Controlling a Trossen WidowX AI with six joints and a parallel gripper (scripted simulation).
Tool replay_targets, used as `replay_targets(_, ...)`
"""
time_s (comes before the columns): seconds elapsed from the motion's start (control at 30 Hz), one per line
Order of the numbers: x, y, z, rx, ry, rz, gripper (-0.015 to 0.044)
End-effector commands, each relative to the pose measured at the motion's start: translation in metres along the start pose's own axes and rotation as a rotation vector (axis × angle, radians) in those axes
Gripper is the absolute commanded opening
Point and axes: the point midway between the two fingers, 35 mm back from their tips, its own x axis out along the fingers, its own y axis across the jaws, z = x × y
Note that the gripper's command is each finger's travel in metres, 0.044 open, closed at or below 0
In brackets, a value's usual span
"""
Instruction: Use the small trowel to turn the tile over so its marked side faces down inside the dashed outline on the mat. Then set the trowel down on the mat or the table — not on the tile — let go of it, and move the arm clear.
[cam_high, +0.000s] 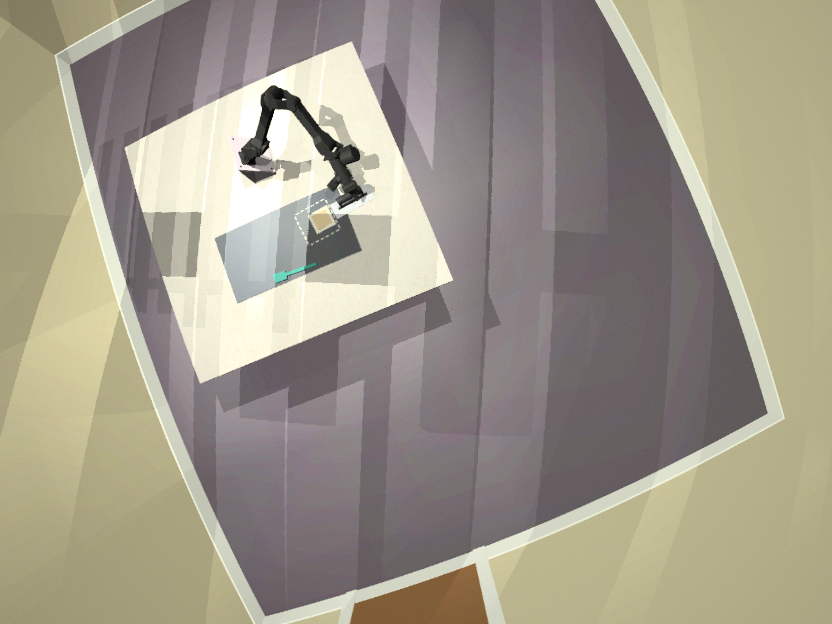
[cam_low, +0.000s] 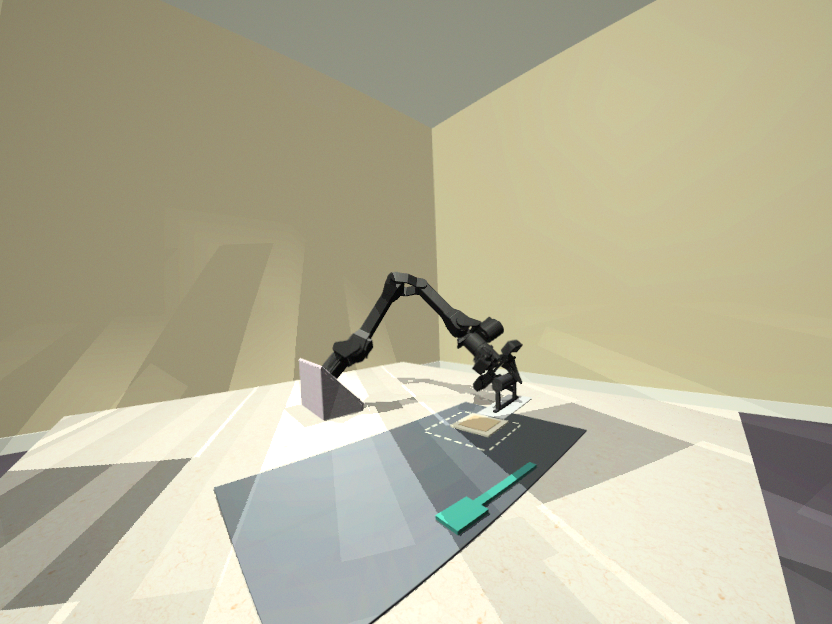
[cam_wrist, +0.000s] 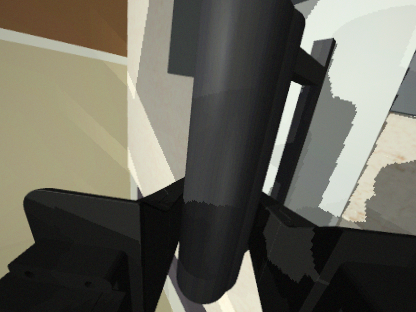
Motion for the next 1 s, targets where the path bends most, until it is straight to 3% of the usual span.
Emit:
replay_targets(0.0,0.002,0.001,0.002,0.005,-0.002,0.011,0.0000)
replay_targets(0.53,0.002,0.000,0.025,0.004,-0.003,0.010,0.0000)
replay_targets(0.97,-0.023,0.030,-0.010,0.004,-0.002,0.011,0.0000)
